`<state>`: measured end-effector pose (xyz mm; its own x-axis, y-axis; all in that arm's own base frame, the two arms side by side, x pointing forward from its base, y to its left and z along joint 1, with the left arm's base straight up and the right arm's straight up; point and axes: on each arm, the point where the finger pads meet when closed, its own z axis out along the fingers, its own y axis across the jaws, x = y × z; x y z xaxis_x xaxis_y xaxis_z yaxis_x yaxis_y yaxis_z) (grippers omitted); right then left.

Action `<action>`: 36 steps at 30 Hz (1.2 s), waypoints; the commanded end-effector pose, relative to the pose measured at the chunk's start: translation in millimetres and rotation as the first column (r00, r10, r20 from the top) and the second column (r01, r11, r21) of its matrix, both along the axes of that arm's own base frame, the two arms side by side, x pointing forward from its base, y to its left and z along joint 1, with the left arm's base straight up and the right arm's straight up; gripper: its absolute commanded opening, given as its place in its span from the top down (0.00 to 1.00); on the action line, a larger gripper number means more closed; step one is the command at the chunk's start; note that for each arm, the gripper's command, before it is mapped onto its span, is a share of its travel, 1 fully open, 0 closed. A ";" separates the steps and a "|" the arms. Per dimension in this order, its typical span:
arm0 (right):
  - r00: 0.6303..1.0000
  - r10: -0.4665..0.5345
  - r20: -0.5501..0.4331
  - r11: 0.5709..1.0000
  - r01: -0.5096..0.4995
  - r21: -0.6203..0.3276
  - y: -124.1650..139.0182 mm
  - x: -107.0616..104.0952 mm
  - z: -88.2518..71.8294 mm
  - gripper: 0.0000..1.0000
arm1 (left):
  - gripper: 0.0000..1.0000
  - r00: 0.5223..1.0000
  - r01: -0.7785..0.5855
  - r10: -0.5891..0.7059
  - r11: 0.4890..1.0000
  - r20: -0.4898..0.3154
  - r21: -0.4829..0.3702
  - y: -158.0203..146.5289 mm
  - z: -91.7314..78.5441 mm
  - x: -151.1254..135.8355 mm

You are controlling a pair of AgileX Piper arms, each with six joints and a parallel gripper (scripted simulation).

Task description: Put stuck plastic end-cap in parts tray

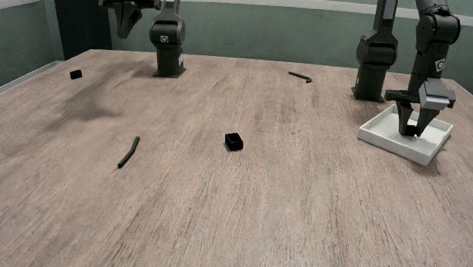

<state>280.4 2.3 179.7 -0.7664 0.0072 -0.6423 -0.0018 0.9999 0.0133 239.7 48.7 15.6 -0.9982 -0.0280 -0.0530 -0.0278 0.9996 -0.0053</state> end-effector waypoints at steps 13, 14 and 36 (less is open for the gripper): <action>1.000 0.000 0.002 1.000 0.000 0.000 0.0 0.2 0.5 1.00 | 0.39 1.000 0.000 0.000 1.000 0.005 0.001 0.2 1.0 0.9; 1.000 0.000 0.002 1.000 0.000 0.000 0.0 0.2 0.5 1.00 | 0.39 1.000 0.000 0.000 1.000 0.005 0.001 0.2 1.0 0.9; 1.000 0.000 0.002 1.000 0.000 0.000 0.0 0.2 0.5 1.00 | 0.39 1.000 0.000 0.000 1.000 0.014 0.003 0.6 38.6 0.0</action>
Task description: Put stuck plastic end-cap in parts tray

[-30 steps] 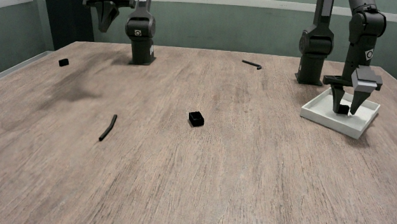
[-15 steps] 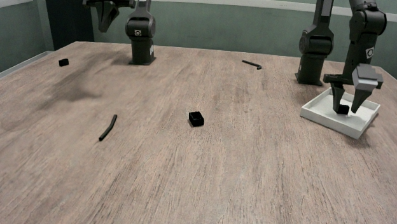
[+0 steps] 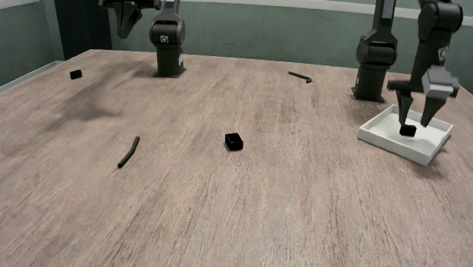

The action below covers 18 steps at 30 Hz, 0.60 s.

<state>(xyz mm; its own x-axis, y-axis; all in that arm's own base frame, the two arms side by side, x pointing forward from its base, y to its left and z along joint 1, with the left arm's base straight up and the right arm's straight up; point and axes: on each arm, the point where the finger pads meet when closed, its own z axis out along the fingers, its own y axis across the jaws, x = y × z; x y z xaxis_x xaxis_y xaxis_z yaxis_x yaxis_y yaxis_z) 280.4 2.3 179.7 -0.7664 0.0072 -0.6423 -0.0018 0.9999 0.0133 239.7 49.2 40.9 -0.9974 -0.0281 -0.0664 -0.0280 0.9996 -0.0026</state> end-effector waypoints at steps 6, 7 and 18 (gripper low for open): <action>1.000 0.000 0.002 1.000 0.000 0.000 0.0 0.2 0.5 1.00 | 0.39 1.000 0.000 0.000 1.000 -0.007 -0.002 0.0 27.0 -1.9; 1.000 0.000 0.002 1.000 0.000 0.000 0.0 0.2 0.5 1.00 | 0.39 1.000 0.000 0.000 1.000 -0.005 -0.001 0.0 31.7 -2.0; 1.000 0.000 0.002 1.000 0.000 0.000 0.0 0.2 0.5 1.00 | 0.39 1.000 0.001 -0.001 1.000 -0.014 -0.003 -0.3 33.4 -3.3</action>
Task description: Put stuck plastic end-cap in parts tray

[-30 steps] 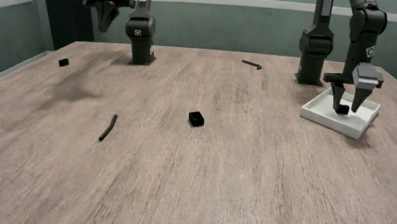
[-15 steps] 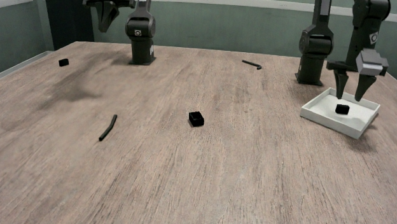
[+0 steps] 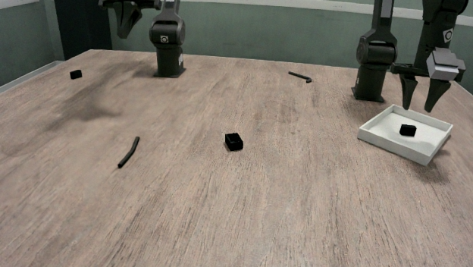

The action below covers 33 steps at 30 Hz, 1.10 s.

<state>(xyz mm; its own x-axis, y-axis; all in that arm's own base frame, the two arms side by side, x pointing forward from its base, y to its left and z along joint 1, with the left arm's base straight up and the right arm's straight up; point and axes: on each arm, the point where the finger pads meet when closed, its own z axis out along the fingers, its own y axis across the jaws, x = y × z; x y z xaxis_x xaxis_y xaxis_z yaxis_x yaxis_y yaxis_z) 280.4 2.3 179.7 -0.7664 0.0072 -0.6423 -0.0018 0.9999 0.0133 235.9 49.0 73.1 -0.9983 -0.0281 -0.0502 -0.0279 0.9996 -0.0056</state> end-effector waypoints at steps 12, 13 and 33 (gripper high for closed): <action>1.000 0.000 0.002 1.000 0.000 -0.001 -0.2 0.2 0.5 1.00 | 0.39 0.997 0.003 -0.004 1.000 0.083 0.017 -4.6 13.0 8.8; 1.000 0.000 0.002 1.000 0.000 -0.002 -0.3 0.2 0.5 1.00 | 0.39 0.992 0.004 -0.007 1.000 0.123 0.024 -7.2 18.6 12.7; 1.000 -0.002 0.002 1.000 0.002 -0.013 -2.2 -0.2 0.9 1.00 | 0.39 0.799 0.018 -0.030 0.999 0.600 0.027 -48.0 106.1 44.5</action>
